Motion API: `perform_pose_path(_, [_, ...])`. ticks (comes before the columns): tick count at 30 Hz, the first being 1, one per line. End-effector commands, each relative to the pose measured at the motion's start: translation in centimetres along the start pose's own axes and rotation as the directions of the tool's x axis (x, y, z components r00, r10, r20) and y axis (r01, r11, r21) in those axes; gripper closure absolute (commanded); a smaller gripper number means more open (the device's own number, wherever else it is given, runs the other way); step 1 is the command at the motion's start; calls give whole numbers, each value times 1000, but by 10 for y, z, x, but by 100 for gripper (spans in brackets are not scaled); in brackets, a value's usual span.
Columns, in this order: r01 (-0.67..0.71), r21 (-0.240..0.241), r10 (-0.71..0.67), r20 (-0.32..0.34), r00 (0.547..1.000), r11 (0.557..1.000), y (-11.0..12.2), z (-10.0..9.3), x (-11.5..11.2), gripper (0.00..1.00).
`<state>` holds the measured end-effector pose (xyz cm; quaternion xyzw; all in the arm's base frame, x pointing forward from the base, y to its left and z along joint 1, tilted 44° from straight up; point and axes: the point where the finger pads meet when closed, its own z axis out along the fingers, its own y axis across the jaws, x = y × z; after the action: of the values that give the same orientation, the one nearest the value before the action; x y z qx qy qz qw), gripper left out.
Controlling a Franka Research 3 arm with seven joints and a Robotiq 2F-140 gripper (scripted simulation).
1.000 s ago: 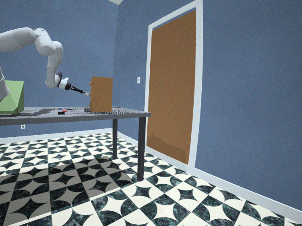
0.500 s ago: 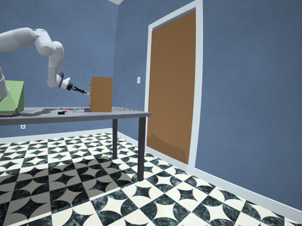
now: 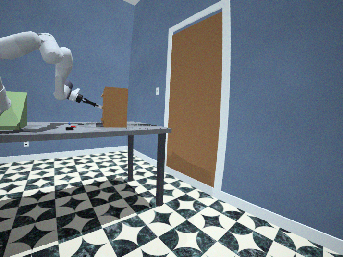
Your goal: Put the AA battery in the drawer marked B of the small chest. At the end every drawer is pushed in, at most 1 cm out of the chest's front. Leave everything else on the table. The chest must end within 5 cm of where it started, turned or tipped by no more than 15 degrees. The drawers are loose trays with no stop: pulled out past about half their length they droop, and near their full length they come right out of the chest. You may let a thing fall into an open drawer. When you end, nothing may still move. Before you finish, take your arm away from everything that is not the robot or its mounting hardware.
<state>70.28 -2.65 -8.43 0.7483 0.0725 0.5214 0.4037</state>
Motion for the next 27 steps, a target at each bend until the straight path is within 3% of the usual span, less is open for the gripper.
perform_pose_path(1, [9, 3, -9, 0, 1000, 1000, -1, 1, -1, 80])
perform_pose_path(9, [9, 3, -9, 0, 1000, 1000, -1, 1, -1, 80])
perform_pose_path(10, [9, 3, -9, 0, 1000, 1000, -1, 1, -1, 92])
perform_pose_path(27, [9, 3, -9, 0, 1000, 1000, -1, 1, -1, 92])
